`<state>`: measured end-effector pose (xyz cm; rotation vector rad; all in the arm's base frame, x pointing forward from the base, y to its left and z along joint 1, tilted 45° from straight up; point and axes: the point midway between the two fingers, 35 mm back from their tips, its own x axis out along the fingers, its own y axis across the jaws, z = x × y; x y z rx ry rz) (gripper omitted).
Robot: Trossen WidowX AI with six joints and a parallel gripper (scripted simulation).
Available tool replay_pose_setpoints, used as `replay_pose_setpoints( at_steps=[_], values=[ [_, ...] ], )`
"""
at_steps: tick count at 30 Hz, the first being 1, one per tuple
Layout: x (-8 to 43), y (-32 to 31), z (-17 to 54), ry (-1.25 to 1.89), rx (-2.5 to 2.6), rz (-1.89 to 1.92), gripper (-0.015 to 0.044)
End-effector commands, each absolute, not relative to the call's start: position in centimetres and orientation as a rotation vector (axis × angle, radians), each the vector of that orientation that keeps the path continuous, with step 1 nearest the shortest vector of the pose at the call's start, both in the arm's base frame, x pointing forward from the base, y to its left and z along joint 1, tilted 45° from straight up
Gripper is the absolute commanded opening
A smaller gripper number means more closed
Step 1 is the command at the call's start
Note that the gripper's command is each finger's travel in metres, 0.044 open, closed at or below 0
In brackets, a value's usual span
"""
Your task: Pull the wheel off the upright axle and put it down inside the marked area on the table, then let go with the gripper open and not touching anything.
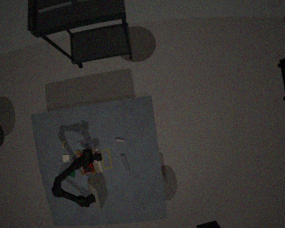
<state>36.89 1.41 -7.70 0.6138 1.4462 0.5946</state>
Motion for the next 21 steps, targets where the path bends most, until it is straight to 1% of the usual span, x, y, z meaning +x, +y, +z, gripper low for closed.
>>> replay_pose_setpoints(
  at_steps=[1,21],
  values=[
    [36.86,0.29,-6.91,1.440,0.631,0.577,0.0000],
    [36.81,-0.19,-6.45,1.439,0.634,0.576,0.0000]
  ],
)
